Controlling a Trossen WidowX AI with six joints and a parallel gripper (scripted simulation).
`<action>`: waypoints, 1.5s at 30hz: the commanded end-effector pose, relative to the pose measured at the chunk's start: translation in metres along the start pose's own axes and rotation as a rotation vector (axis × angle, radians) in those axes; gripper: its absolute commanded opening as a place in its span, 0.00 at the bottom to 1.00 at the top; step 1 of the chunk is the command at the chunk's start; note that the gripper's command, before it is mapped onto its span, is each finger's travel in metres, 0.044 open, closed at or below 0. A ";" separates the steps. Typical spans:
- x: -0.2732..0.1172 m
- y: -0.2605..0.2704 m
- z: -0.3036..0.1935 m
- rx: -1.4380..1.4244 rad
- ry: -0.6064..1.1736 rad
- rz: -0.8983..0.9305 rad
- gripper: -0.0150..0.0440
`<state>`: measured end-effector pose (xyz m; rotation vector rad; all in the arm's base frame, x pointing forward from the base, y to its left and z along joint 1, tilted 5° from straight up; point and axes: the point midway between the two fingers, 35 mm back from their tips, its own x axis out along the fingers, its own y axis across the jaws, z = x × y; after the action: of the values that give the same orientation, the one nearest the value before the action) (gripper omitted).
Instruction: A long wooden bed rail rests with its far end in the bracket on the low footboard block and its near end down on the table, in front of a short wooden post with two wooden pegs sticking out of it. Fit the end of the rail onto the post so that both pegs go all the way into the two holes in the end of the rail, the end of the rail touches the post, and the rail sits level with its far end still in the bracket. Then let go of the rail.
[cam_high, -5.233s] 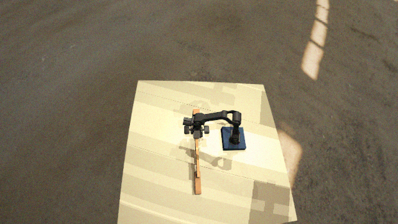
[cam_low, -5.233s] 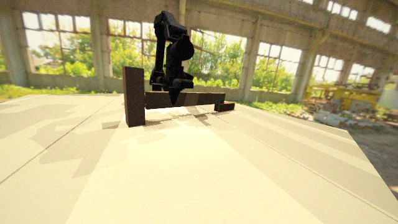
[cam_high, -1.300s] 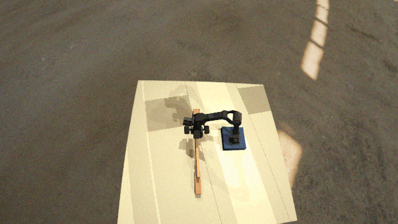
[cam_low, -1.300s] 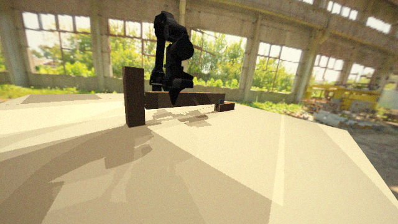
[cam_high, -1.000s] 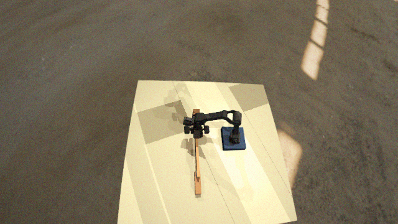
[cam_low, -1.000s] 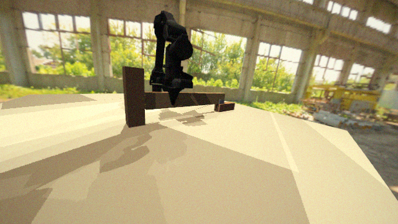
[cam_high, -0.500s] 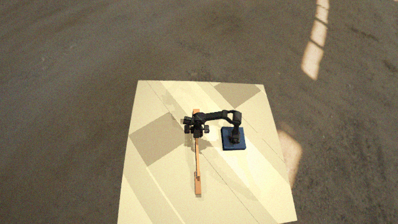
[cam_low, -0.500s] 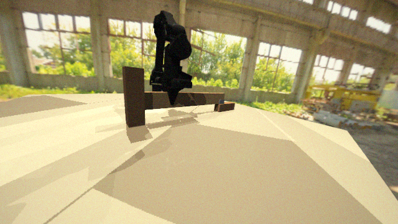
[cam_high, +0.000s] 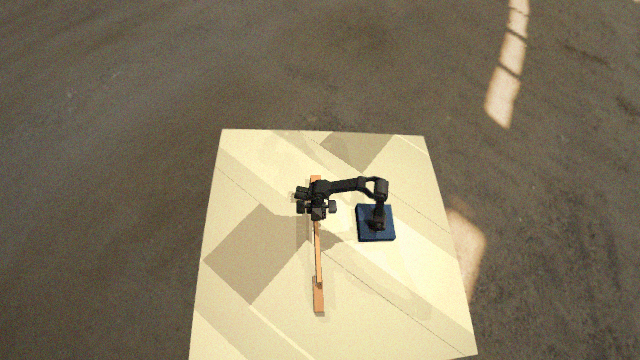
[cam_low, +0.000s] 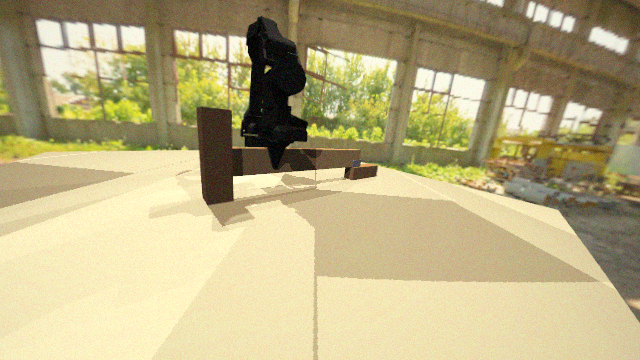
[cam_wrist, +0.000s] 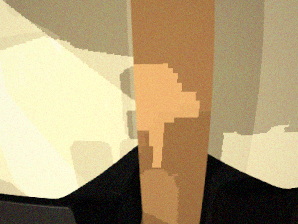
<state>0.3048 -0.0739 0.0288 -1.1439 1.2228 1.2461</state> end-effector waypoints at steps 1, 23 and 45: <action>-0.002 -0.001 -0.004 0.002 0.005 -0.003 0.25; 0.000 0.000 -0.001 0.000 0.000 0.000 1.00; -0.030 0.000 0.029 0.001 0.002 -0.003 1.00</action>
<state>0.3050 -0.0461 0.0569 -1.1440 1.2297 1.2514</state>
